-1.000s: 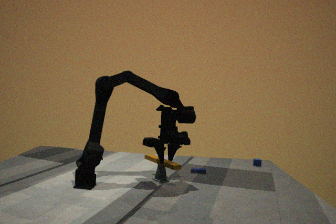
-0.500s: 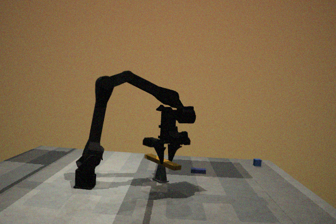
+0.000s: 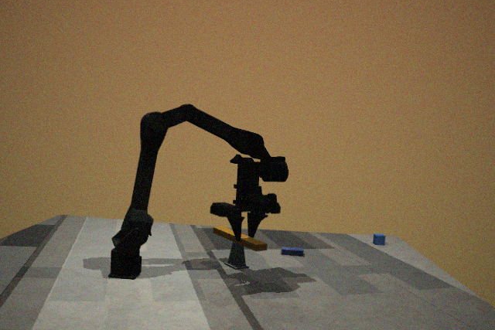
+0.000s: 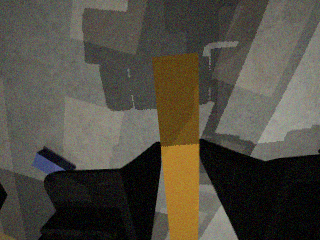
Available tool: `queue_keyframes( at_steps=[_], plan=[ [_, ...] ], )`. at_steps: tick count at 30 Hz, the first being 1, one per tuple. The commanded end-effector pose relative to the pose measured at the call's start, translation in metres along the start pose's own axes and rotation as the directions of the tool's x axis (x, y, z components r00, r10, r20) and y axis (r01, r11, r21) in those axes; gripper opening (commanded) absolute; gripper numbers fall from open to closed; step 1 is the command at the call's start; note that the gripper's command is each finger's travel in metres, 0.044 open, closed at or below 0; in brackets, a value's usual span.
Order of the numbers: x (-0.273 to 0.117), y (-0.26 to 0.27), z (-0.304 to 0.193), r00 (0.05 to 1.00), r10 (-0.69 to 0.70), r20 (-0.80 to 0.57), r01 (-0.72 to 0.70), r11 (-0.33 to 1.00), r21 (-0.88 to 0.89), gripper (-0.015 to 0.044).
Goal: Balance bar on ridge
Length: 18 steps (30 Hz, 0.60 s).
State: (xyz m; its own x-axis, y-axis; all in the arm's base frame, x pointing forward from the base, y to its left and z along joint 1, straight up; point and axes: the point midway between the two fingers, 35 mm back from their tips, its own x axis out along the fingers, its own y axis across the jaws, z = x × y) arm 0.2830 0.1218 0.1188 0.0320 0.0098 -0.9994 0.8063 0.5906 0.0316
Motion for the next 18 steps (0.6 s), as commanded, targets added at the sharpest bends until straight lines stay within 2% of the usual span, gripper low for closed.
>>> queue_keyframes(
  at_steps=[1, 18],
  plan=[
    [0.0, 0.0, 0.0, 1.0, 0.0, 0.0, 0.0, 1.0, 0.0, 0.0171],
    [0.0, 0.0, 0.0, 1.0, 0.0, 0.0, 0.0, 1.0, 0.0, 0.0185]
  ],
)
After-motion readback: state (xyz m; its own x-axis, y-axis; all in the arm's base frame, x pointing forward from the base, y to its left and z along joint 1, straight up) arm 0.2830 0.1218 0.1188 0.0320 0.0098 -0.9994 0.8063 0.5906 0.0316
